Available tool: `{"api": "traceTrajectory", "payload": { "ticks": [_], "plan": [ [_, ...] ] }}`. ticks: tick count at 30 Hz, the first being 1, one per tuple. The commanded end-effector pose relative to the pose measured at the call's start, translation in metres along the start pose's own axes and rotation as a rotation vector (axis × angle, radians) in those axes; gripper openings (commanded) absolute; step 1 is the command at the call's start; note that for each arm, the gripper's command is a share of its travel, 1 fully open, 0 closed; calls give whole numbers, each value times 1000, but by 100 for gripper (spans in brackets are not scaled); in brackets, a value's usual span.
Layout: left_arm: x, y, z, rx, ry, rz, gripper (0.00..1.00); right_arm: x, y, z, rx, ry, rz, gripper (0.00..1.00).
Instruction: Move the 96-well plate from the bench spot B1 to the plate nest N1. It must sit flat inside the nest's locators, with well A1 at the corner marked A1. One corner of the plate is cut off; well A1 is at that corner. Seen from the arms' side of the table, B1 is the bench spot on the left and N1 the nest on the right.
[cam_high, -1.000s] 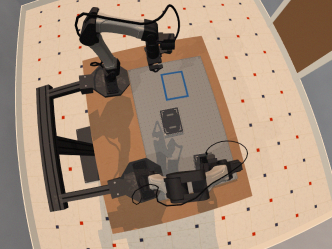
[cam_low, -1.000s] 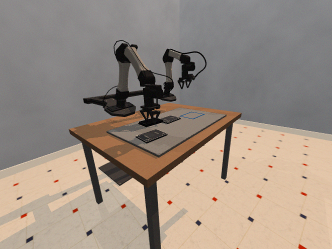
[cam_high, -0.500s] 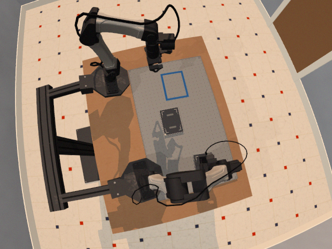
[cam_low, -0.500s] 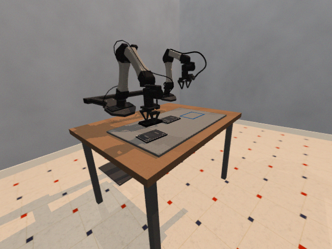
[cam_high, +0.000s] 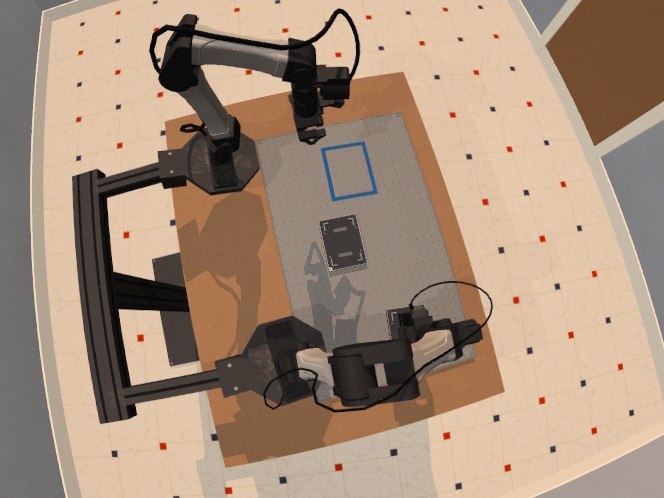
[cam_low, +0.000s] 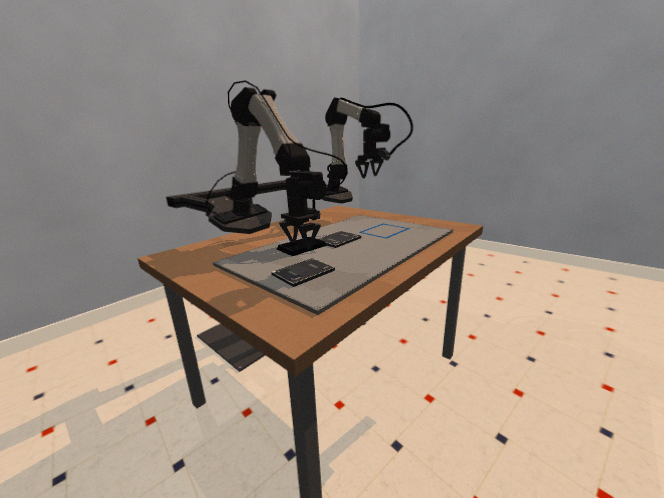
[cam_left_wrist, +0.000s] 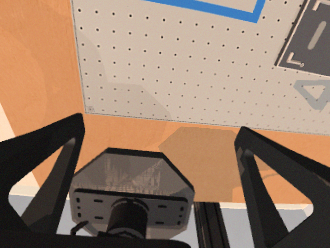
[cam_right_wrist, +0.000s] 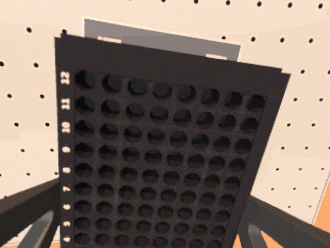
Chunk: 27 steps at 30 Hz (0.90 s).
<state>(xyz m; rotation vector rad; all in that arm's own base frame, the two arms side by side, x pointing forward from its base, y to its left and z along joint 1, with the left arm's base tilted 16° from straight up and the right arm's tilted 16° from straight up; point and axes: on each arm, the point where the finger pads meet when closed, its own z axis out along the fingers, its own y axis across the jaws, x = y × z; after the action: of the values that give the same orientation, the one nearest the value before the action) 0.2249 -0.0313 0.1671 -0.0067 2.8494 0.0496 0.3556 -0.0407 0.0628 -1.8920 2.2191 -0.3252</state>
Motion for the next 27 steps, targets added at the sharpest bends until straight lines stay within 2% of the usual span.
{"api": "traceTrajectory", "payload": {
  "ticks": [1, 27],
  "plan": [
    [0, -1, -2, 7, -2, 6, 100, -1, 10, 21, -41, -3, -5, 0],
    [0, -1, -2, 7, -2, 6, 100, 1, 10, 59, -40, -3, -3, 0]
  ]
}}
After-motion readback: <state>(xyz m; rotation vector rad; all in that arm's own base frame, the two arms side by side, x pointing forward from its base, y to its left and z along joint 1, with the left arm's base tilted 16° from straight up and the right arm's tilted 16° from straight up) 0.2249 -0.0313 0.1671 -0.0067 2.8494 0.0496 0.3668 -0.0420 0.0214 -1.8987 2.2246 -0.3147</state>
